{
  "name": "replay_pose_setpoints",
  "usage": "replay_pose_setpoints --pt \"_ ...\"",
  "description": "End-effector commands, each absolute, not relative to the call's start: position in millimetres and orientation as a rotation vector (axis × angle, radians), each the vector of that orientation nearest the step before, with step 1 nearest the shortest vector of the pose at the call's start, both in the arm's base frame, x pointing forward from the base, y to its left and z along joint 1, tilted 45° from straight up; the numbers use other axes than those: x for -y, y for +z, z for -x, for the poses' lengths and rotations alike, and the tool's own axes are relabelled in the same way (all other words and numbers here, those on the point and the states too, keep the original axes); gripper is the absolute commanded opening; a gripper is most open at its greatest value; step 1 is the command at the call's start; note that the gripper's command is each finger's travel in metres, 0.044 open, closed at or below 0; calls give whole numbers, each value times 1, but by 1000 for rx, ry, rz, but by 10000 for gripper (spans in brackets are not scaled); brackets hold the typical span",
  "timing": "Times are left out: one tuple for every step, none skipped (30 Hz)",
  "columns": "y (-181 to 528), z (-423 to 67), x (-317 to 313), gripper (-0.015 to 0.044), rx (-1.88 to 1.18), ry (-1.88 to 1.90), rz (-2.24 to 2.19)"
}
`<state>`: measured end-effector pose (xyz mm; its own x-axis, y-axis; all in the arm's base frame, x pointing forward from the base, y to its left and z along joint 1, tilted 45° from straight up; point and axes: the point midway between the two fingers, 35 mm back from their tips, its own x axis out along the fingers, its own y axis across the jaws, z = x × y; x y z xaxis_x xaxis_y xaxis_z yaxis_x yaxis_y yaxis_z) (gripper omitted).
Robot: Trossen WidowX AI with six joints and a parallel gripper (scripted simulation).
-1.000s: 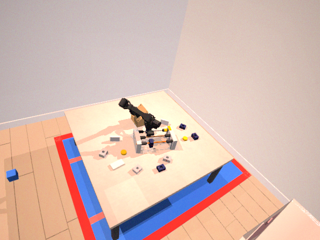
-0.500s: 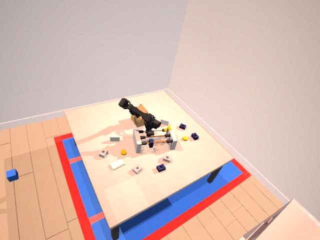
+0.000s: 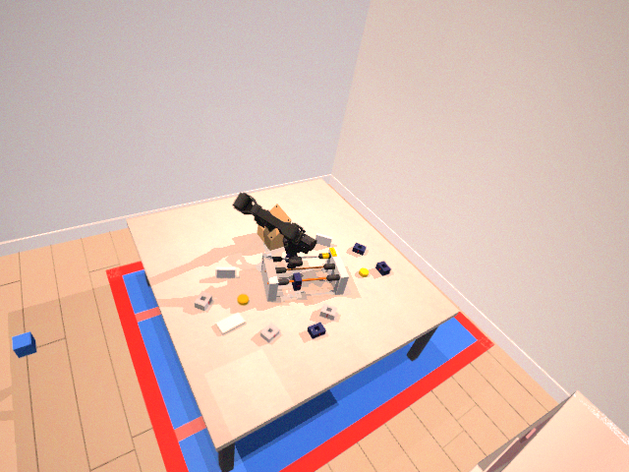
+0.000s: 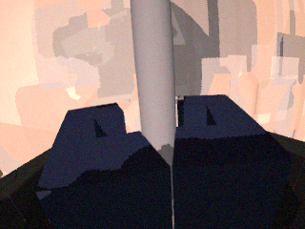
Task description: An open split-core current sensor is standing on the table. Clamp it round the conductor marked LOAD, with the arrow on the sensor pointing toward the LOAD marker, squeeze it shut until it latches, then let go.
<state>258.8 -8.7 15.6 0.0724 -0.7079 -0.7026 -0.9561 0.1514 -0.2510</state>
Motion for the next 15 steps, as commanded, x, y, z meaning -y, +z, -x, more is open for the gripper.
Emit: replay_pose_setpoints --pt "19 -260 0 0 -1683 440 1610" --pt "20 -260 -2 0 -1685 441 1610" --pt "21 -260 -3 0 -1687 442 1609" --pt "22 -260 -4 0 -1689 443 1609" --pt "23 -259 -4 0 -1690 443 1609" --pt "23 -259 -4 0 -1690 444 1609" --pt "23 -259 -4 0 -1690 444 1609" --pt "23 -259 -4 0 -1690 444 1609" --pt "23 -259 -4 0 -1690 444 1609" --pt "23 -259 -4 0 -1690 444 1609" --pt "23 -259 -4 0 -1690 444 1609" --pt "23 -259 -4 0 -1690 444 1609" --pt "23 -259 -4 0 -1690 444 1609" --pt "23 -259 -4 0 -1690 444 1609" --pt "23 -259 -4 0 -1690 444 1609"
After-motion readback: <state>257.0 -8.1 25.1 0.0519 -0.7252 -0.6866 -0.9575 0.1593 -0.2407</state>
